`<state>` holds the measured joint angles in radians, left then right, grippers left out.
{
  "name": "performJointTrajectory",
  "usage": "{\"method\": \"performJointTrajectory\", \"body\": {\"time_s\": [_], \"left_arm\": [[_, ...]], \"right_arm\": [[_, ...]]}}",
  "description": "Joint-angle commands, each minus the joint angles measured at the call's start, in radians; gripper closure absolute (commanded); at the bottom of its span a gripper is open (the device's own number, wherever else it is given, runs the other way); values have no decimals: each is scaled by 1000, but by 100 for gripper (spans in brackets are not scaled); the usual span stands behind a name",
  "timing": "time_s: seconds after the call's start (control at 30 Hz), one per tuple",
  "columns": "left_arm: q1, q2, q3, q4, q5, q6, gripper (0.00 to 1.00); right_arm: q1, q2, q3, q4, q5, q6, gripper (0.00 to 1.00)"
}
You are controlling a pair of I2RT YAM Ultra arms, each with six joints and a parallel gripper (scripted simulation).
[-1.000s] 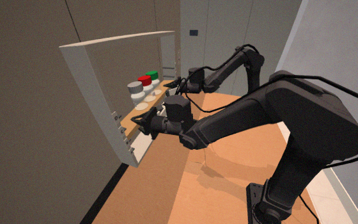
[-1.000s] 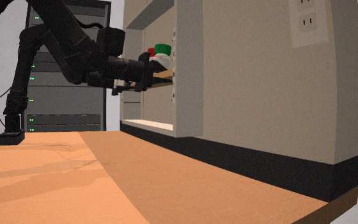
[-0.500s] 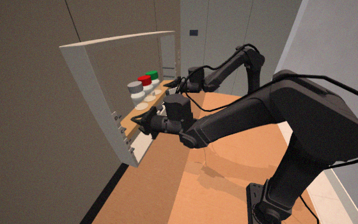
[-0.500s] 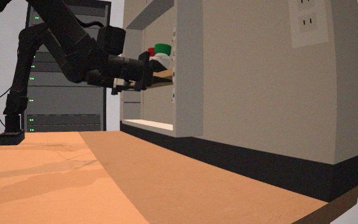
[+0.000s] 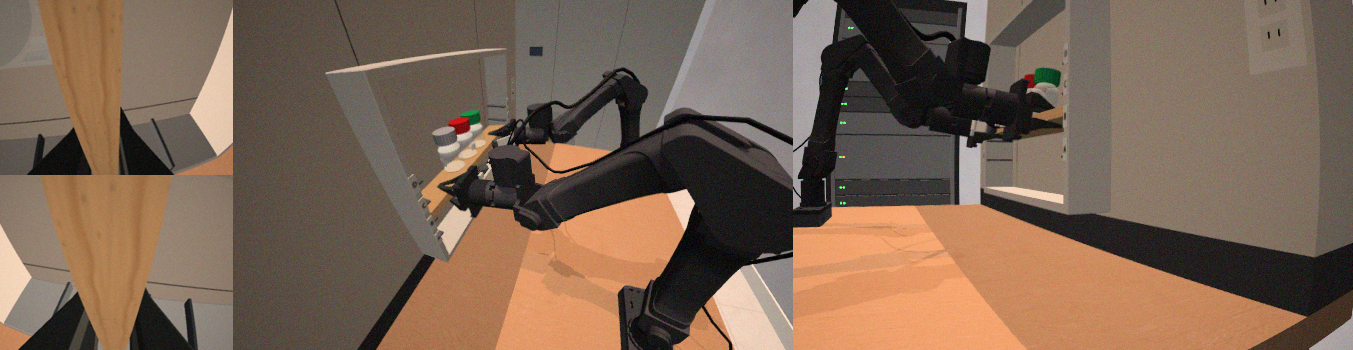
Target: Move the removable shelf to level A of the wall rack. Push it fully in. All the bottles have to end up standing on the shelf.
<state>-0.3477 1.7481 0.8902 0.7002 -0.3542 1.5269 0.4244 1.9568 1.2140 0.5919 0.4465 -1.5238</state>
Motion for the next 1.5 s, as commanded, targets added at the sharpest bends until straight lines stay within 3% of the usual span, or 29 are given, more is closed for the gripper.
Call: {"method": "performJointTrajectory", "body": {"time_s": [0.0, 0.9, 1.47], "left_arm": [[6, -65, 54, 38, 4, 44, 100], [-12, -138, 16, 1, -14, 40, 100], [-35, -192, -71, 30, -37, 38, 100]], "right_arm": [[-6, -59, 52, 40, 2, -46, 100], [14, -122, 8, 15, 22, -41, 100], [37, -175, -84, 50, 47, -38, 100]]}}
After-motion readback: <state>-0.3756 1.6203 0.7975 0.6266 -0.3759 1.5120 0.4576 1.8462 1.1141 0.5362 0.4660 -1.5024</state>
